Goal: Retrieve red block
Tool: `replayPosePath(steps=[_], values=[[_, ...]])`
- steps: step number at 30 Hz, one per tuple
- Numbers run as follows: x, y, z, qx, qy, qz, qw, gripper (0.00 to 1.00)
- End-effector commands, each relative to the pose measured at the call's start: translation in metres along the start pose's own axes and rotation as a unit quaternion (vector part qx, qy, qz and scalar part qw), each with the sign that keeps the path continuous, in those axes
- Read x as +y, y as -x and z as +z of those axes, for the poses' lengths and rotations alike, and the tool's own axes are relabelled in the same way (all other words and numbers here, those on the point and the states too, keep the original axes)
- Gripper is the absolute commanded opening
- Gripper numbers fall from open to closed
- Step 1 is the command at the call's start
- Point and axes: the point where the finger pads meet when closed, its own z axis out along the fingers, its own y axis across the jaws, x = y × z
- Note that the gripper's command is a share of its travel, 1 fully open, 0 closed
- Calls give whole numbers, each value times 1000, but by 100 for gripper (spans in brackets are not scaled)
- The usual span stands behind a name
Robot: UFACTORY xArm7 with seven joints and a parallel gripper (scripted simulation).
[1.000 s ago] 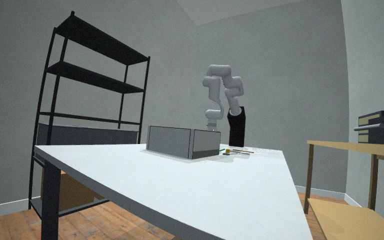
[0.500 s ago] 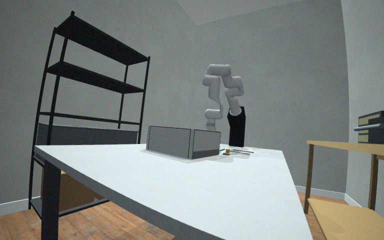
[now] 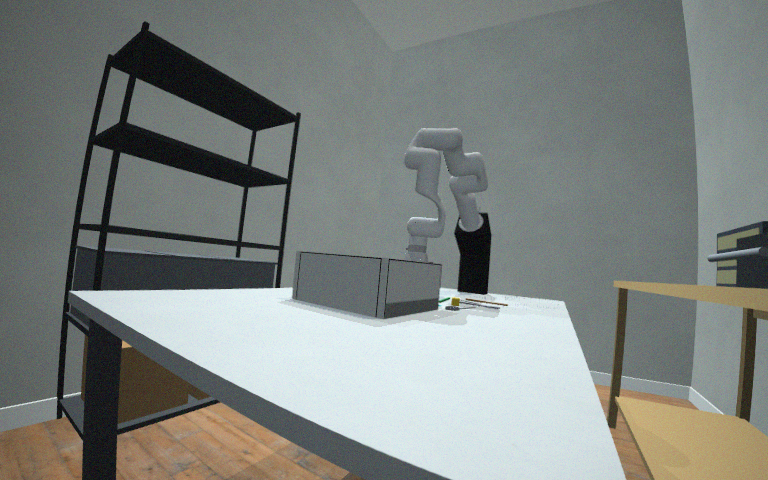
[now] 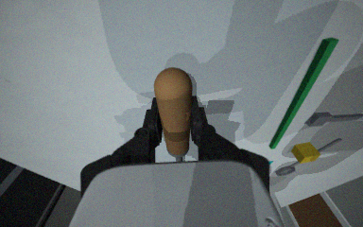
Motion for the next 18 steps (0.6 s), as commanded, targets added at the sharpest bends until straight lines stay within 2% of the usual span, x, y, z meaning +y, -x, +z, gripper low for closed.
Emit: replayPosePath(steps=[1,18], values=[[0,12,0,0,0,0,1000,0],[0,58,0,0,0,0,1000,0]])
